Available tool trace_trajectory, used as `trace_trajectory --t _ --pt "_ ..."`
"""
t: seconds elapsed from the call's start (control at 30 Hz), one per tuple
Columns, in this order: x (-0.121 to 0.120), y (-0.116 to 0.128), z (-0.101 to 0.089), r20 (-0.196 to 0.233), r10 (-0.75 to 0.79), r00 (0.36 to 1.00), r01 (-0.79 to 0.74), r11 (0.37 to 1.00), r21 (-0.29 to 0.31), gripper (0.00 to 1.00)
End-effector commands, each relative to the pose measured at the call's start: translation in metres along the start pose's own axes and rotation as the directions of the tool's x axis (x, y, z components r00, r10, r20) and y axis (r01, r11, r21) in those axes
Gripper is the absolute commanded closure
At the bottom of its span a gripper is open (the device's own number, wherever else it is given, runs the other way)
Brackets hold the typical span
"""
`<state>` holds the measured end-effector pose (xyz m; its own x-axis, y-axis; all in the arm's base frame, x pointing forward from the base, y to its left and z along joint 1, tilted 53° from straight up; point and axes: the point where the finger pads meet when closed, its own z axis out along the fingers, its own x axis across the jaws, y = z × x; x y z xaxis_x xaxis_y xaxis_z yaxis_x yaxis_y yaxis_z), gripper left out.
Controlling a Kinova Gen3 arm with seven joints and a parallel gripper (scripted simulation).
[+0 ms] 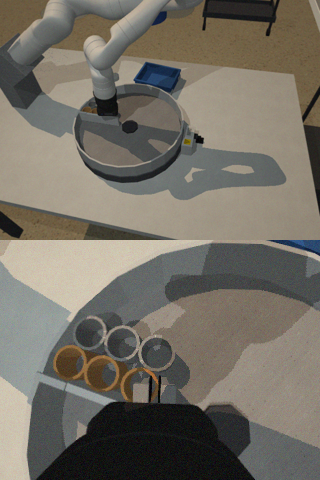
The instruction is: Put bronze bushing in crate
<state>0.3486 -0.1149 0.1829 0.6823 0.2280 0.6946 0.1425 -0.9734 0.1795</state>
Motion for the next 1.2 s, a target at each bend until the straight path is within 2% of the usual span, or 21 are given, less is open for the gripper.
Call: trace_trajectory --t 0.0,0.27,0.3,0.43,0.83,0.87,1.17 --pt "0.000 0.000 0.000 -0.092 -0.001 0.996 -0.010 0.993 -0.118 1.00" --pt "0.000 0.000 0.000 -0.092 -0.001 0.996 -0.010 0.993 -0.118 1.00" --pt "0.001 0.000 -0.002 -0.001 -0.001 1.000 0.001 1.000 -0.008 1.00" --pt "0.000 -0.001 -0.008 -0.014 -0.001 1.000 0.000 1.000 -0.023 1.00" --pt "0.000 -0.001 -0.008 -0.014 -0.001 1.000 0.000 1.000 -0.023 1.00" --pt "0.000 -0.001 -0.009 -0.001 -0.002 1.000 0.002 1.000 -0.007 1.00" --pt "0.000 -0.001 -0.015 -0.013 -0.001 1.000 0.001 1.000 -0.022 1.00"
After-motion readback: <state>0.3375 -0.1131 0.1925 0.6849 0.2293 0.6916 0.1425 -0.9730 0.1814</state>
